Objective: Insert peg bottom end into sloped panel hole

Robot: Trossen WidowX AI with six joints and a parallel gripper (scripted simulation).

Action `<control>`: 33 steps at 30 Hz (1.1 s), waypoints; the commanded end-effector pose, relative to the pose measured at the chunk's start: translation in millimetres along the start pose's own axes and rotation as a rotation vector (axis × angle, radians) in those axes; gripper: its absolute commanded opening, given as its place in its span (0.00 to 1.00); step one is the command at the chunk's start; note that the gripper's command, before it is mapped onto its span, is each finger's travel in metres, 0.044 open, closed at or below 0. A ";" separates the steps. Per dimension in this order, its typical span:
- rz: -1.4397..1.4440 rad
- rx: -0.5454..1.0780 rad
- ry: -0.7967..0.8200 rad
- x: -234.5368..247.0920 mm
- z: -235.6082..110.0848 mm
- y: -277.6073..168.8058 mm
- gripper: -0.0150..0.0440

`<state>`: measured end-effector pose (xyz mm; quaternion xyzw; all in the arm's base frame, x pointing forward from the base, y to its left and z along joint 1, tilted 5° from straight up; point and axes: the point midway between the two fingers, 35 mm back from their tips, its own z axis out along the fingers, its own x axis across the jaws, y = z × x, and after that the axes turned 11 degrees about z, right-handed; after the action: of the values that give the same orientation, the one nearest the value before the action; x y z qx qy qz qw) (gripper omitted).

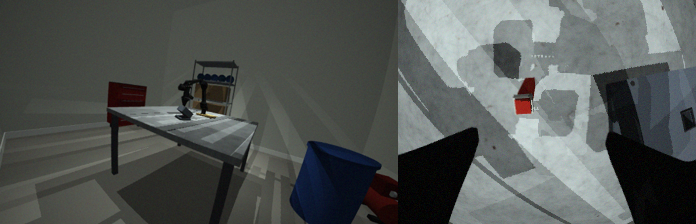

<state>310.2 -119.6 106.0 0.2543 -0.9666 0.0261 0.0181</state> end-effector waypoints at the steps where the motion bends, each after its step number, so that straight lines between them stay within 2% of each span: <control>1: -0.057 -0.040 0.001 9.7 3.9 2.8 1.00; 12: -0.111 -0.070 -0.003 17.5 8.8 3.6 1.00; 33: -0.111 -0.070 -0.003 16.8 42.8 4.9 1.00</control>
<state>294.1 -127.1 71.5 0.3052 -0.9520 -0.0041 0.0236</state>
